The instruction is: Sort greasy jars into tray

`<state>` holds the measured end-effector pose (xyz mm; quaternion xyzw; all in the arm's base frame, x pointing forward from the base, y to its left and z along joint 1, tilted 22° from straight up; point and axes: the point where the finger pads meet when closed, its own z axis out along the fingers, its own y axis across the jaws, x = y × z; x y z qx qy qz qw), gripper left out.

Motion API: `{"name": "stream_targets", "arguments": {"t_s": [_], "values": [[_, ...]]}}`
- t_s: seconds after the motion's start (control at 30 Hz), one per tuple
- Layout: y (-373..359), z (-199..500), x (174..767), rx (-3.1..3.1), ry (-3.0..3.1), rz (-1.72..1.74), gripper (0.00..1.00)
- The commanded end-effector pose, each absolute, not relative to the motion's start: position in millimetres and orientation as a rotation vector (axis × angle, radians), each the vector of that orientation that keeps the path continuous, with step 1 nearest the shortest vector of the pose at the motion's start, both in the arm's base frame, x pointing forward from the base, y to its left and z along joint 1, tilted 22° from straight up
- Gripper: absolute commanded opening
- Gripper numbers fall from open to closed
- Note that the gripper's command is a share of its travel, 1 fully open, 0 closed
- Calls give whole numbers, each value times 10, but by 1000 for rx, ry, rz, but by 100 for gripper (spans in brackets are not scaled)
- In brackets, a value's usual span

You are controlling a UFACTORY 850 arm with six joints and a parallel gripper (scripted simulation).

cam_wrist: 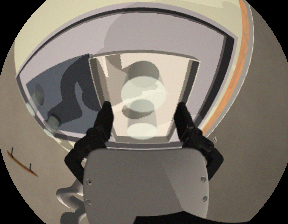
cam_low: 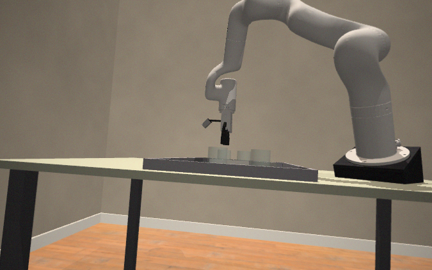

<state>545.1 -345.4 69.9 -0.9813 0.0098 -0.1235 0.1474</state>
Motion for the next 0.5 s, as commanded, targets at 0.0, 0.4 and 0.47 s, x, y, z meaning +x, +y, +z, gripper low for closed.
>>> {"name": "stream_targets", "arguments": {"t_s": [0.0,0.4,0.47], "values": [[-3501,838,5422,-2824,28,-357,100],[-3590,1126,5345,-2824,28,-357,100],[-3590,1126,5345,-2824,28,-357,100]]}}
